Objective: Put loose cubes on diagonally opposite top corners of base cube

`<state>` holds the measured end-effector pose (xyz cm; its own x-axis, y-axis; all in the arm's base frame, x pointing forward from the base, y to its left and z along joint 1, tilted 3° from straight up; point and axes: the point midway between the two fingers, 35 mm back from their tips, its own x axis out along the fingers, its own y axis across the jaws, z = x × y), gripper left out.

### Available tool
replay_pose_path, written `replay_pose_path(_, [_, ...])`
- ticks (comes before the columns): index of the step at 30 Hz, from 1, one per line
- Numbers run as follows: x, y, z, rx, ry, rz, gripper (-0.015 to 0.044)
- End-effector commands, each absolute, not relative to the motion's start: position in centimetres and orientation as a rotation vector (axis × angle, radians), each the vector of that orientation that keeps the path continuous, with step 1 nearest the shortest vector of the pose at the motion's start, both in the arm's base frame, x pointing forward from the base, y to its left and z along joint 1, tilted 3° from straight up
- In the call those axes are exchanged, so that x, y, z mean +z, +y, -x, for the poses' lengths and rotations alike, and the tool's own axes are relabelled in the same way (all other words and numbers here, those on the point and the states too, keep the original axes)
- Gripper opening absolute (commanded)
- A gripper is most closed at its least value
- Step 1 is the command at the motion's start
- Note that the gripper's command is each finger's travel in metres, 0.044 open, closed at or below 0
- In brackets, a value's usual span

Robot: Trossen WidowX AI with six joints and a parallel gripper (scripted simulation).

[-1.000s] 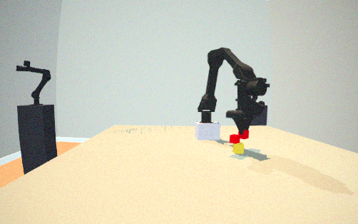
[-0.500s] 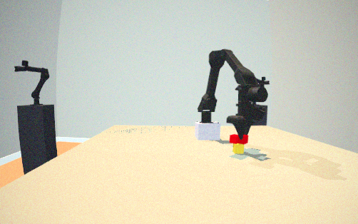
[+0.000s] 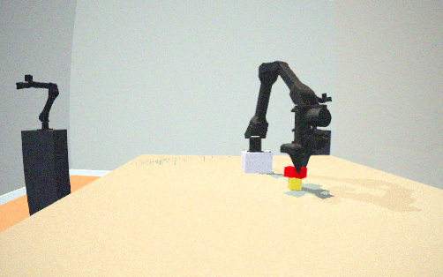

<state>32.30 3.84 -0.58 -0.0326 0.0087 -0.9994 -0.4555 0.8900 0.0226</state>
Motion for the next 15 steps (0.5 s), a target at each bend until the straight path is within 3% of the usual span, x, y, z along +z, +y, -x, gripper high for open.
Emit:
replay_pose_path(1, [-0.6,3.8,-32.3,0.386,1.569,0.37,0.0105])
replay_pose_path(5, [-0.6,3.8,-32.3,0.386,1.569,0.37,0.0205])
replay_pose_path(15, [0.5,3.8,-32.3,0.385,1.569,0.36,0.0205])
